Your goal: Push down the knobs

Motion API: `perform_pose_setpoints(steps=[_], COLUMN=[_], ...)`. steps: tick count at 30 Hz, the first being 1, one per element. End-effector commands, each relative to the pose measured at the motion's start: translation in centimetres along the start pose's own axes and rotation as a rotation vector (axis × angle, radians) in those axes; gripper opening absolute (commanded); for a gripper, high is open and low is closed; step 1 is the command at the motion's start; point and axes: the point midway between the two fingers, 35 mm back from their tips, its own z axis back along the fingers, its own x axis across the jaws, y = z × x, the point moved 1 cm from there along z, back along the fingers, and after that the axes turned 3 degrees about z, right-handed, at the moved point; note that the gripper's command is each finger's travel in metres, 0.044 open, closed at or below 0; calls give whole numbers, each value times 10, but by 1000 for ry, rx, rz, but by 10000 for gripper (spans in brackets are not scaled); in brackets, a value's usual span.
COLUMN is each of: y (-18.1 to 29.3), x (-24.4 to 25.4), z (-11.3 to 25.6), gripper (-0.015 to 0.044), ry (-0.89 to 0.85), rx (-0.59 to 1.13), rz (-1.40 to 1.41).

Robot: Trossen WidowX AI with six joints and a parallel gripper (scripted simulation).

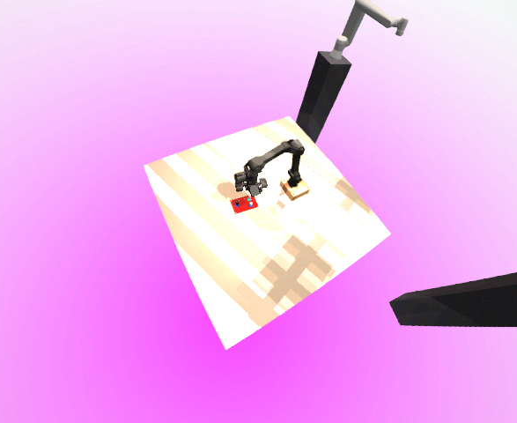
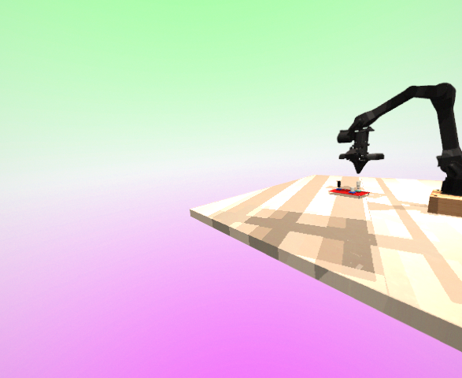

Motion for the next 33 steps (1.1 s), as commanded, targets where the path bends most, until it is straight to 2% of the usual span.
perform_pose_setpoints(steps=[1,22,33], y=[1,1,1], x=[3,3,3], z=[-12,-33,-32], gripper=[0,0,0], ry=[-20,-20,-20], rx=[-2,-2,-2], rz=[6,6,6])
